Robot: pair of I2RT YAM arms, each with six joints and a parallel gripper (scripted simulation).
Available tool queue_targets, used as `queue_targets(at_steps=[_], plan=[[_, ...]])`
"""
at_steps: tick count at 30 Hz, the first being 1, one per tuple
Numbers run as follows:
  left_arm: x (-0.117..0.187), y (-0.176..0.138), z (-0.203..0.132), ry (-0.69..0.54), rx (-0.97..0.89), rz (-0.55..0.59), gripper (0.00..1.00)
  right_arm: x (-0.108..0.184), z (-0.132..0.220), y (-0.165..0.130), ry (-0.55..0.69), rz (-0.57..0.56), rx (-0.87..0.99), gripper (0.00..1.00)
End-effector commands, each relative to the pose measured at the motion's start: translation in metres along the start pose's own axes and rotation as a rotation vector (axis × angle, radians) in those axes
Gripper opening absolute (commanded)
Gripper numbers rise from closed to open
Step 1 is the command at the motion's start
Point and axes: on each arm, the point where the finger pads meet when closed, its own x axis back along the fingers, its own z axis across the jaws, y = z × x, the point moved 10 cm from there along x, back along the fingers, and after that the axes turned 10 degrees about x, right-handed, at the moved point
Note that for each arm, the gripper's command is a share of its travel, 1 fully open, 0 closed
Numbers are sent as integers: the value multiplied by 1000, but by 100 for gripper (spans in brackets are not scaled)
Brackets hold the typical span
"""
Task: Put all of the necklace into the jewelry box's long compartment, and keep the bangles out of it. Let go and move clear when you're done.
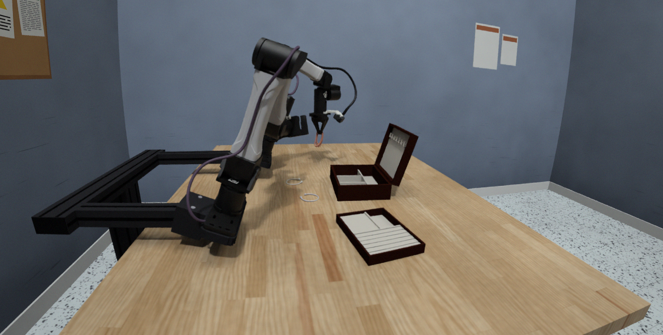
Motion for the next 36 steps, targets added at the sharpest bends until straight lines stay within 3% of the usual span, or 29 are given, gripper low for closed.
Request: queue_targets(at_steps=[1,6,19,36], plan=[[38,-1,-4,-4,-17,-16,0,-1,-9,16,-33,-45,-20,100],[60,-1,-2,-13,-15,-9,0,0,0,-3,-1,12,5,100],[80,-1,-2,-16,-13,-7,0,0,-3,3,-20,-9,6,100],[85,10,-18,70,-46,-44,0,33,-22,52,-230,-114,106,100]])
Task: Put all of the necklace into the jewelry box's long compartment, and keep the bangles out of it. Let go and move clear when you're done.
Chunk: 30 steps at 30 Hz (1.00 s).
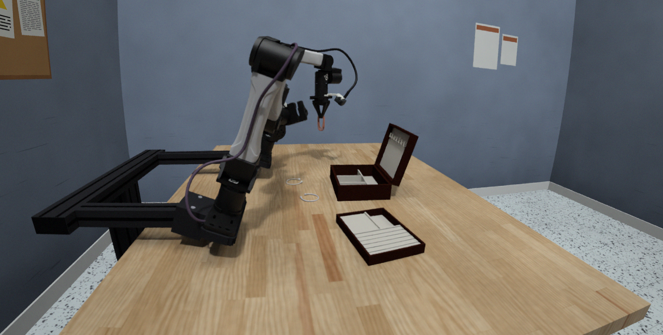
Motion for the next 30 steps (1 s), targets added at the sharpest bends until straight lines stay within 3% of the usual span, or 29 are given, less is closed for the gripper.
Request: queue_targets(at_steps=[1,30], plan=[[10,5,-7,74,-3,-34,0,11,-16,19,-106,-48,19,100],[24,55,-79,280,-228,-190,0,75,-65,73,-394,-101,15,100]])
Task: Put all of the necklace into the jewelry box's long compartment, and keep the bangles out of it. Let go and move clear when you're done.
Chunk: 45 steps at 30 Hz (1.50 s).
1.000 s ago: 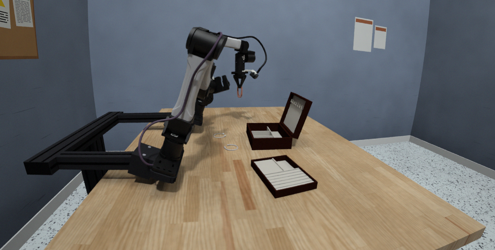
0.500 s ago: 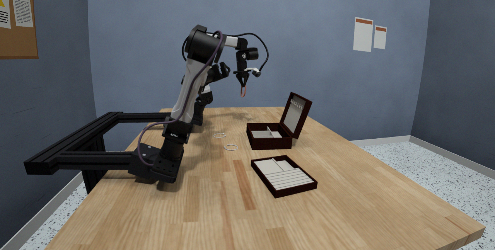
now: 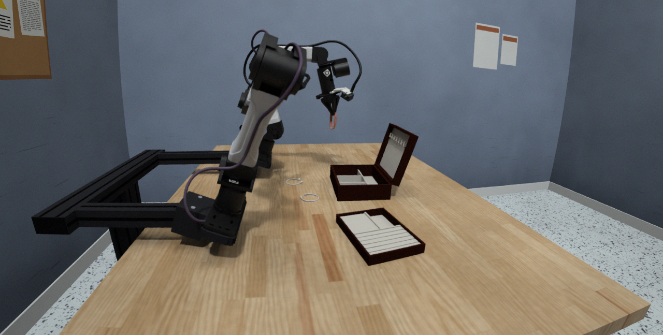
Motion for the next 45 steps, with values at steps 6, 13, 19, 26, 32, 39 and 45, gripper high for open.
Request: queue_targets(at_steps=[6,13,19,26,32,39,45], plan=[[10,31,-16,144,-58,-70,0,19,-30,13,-115,20,-28,100],[15,51,-30,201,-134,-128,0,28,-45,16,-151,40,-49,100],[21,81,-52,279,-268,-207,0,40,-61,19,-183,70,-81,100],[27,115,-78,355,-411,-297,0,53,-78,18,-202,114,-118,100],[30,134,-93,398,-490,-345,0,61,-88,16,-202,148,-141,100],[32,154,-108,446,-573,-394,0,73,-105,10,-195,201,-195,100],[33,166,-117,477,-622,-424,0,82,-116,3,-172,240,-236,100]])
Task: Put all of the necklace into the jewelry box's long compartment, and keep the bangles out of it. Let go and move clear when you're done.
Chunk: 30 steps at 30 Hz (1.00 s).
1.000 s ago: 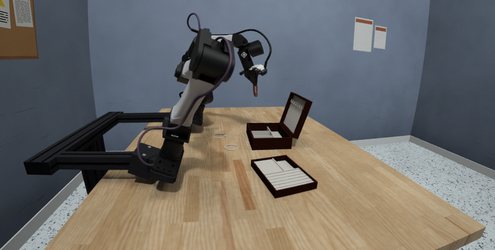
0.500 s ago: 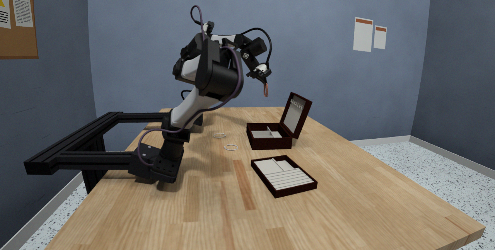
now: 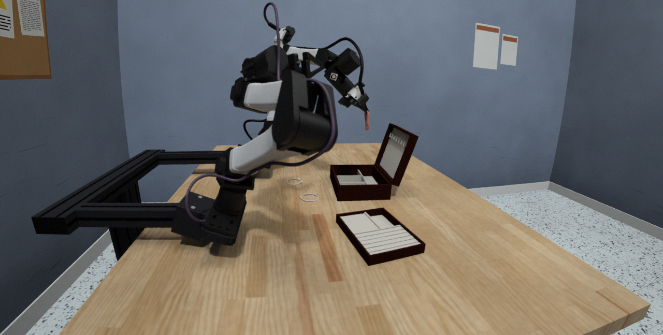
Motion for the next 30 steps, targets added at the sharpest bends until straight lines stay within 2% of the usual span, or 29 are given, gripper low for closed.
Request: queue_targets(at_steps=[1,12,30], plan=[[7,13,19,80,11,-61,0,4,-5,-4,0,44,1,100],[4,28,19,112,-40,-91,0,10,-22,-12,53,95,-48,100],[4,31,17,113,-56,-95,0,10,-23,-11,52,93,-52,100]])
